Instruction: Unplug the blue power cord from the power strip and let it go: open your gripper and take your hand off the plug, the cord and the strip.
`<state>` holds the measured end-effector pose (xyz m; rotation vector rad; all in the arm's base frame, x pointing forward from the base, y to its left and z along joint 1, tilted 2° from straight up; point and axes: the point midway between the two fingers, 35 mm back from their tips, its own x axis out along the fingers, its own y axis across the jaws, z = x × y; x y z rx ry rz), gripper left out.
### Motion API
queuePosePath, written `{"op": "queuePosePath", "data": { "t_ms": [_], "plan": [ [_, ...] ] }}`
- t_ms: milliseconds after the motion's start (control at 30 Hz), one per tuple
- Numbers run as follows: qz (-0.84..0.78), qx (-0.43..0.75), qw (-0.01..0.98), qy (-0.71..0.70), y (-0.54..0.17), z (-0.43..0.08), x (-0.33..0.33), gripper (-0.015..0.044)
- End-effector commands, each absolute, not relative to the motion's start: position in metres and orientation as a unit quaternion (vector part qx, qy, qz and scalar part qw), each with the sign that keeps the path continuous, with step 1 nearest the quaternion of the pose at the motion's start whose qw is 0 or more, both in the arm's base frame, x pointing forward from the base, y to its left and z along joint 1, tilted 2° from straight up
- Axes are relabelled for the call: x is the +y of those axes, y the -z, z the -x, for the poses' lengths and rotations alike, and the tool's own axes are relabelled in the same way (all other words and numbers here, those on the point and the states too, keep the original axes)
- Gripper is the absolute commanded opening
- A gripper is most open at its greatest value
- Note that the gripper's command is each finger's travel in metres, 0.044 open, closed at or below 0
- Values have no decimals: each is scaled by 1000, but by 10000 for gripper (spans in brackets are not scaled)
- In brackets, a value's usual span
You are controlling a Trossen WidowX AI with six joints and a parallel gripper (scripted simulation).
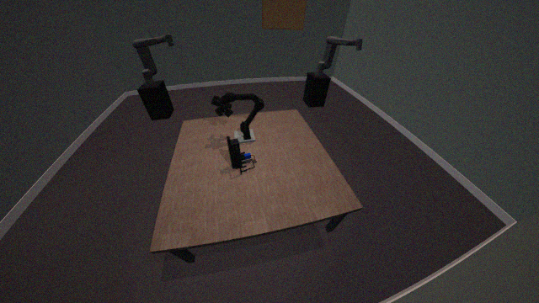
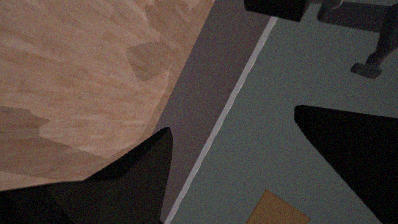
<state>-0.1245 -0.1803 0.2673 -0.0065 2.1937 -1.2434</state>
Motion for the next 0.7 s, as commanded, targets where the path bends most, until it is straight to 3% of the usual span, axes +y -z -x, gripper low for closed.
{"op": "queuePosePath", "data": {
  "t_ms": [0,267,667],
  "plan": [
    [4,828,306,470,-267,124,-181,374],
    [78,772,400,488,-268,77,-220,164],
    [188,645,572,470,-278,-32,-260,160]
  ]
}}
